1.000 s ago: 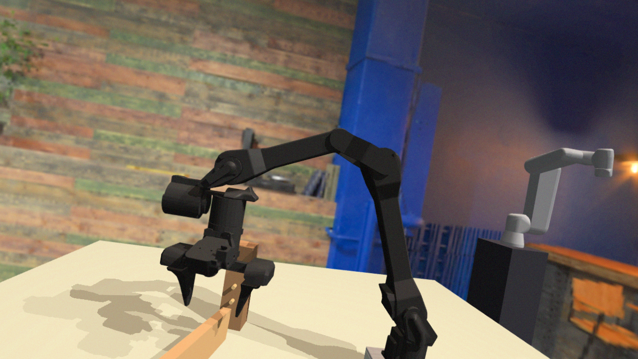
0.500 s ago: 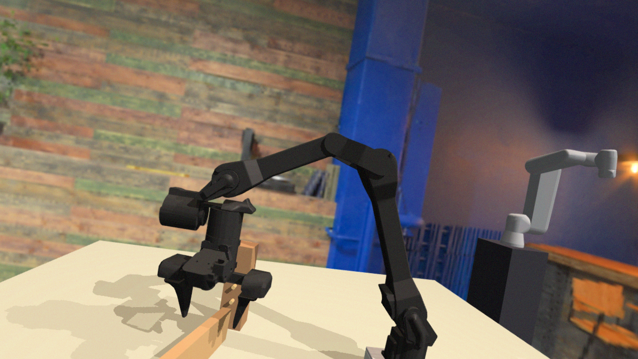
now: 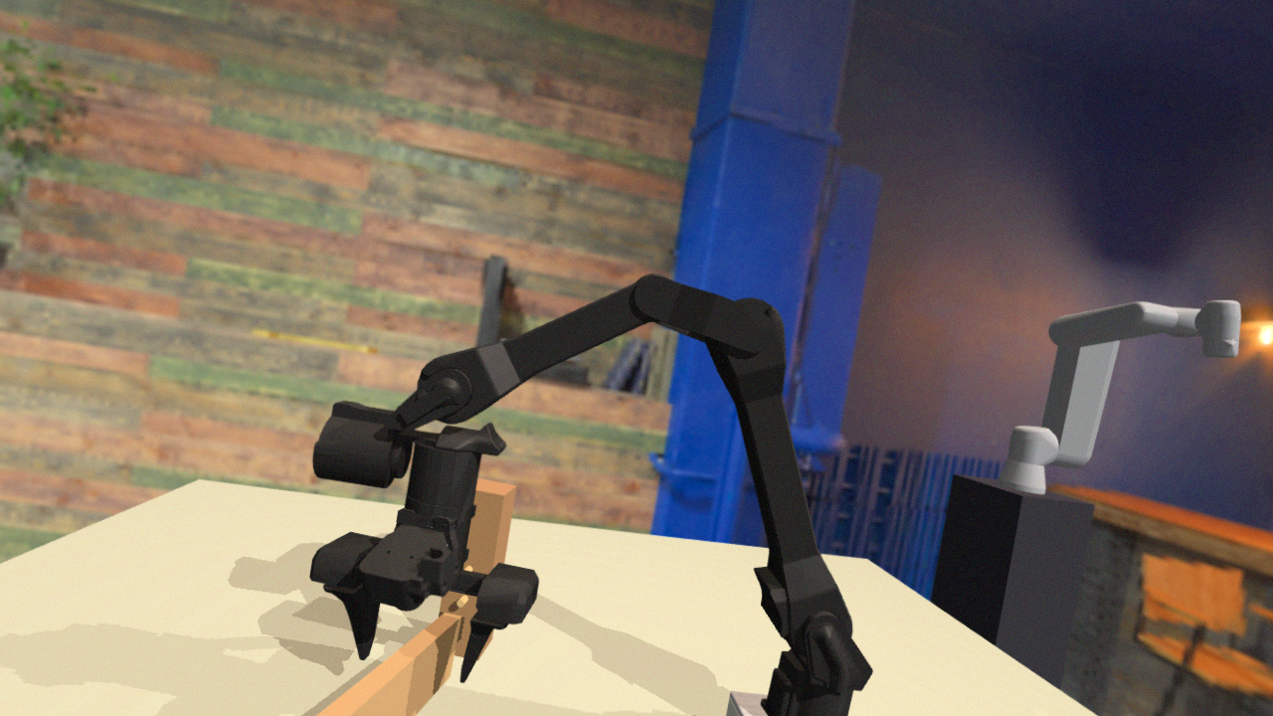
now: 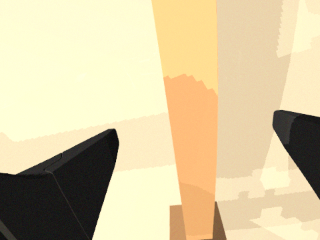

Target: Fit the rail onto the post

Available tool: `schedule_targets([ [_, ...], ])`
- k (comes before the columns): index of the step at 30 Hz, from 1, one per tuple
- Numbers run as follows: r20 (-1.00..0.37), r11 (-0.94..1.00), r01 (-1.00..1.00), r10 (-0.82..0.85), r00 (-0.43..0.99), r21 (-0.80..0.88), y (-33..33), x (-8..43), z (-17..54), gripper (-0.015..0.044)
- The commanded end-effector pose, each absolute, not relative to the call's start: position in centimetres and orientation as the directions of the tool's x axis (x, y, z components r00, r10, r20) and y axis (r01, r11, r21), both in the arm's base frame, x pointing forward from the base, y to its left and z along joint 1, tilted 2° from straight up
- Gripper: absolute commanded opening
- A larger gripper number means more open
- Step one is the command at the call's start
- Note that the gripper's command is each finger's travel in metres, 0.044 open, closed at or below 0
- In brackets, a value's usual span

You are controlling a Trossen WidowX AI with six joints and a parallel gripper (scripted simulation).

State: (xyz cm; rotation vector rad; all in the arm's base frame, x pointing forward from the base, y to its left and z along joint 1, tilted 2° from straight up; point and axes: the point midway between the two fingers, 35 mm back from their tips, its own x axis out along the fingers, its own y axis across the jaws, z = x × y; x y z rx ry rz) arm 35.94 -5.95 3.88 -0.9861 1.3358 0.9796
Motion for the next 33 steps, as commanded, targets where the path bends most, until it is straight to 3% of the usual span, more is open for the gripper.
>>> schedule_targets([
  [1,-1.0,0.293,-0.956,0.002,-0.001,0.001,-5.9,35.8,3.0,0.044],
  [12,-1.0,0.293,-0.956,0.002,-0.001,0.002,-5.9,35.7,1.5,0.044],
  [27,-1.0,0.293,-0.956,0.002,-0.001,0.002,-5.9,35.7,1.5,0.0046],
  [33,-1.0,0.293,-0.956,0.002,-0.001,0.002,-5.9,35.7,1.5,0.0006],
])
